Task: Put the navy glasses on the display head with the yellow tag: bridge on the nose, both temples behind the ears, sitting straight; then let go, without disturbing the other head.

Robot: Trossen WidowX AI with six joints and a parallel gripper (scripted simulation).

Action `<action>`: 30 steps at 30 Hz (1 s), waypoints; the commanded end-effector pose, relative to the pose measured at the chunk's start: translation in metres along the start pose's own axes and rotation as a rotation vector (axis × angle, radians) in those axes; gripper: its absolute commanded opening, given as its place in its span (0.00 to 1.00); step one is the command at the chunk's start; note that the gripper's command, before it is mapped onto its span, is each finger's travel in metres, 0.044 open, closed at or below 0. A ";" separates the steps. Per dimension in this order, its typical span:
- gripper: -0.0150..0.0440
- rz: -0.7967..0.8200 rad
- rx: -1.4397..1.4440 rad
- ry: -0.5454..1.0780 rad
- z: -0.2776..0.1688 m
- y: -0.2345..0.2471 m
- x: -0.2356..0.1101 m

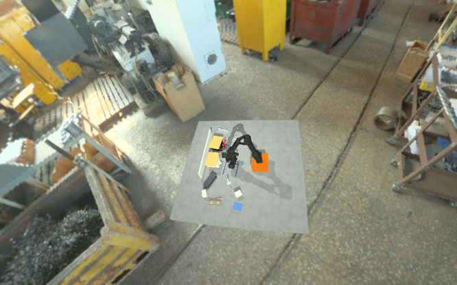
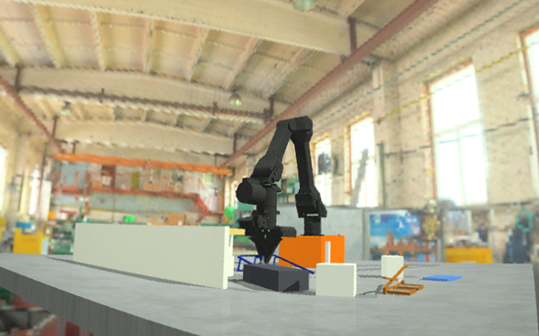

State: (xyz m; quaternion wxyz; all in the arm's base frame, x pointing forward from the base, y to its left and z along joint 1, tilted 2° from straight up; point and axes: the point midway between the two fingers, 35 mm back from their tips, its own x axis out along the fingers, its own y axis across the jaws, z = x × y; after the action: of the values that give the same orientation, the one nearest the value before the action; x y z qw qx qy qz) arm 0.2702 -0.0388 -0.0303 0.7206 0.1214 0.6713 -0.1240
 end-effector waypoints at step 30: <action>0.25 0.003 0.005 0.008 0.003 -0.001 -0.100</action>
State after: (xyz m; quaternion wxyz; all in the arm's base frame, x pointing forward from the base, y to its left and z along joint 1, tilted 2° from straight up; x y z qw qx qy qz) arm 0.2680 -0.0397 0.0597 0.7181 0.1222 0.6734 -0.1259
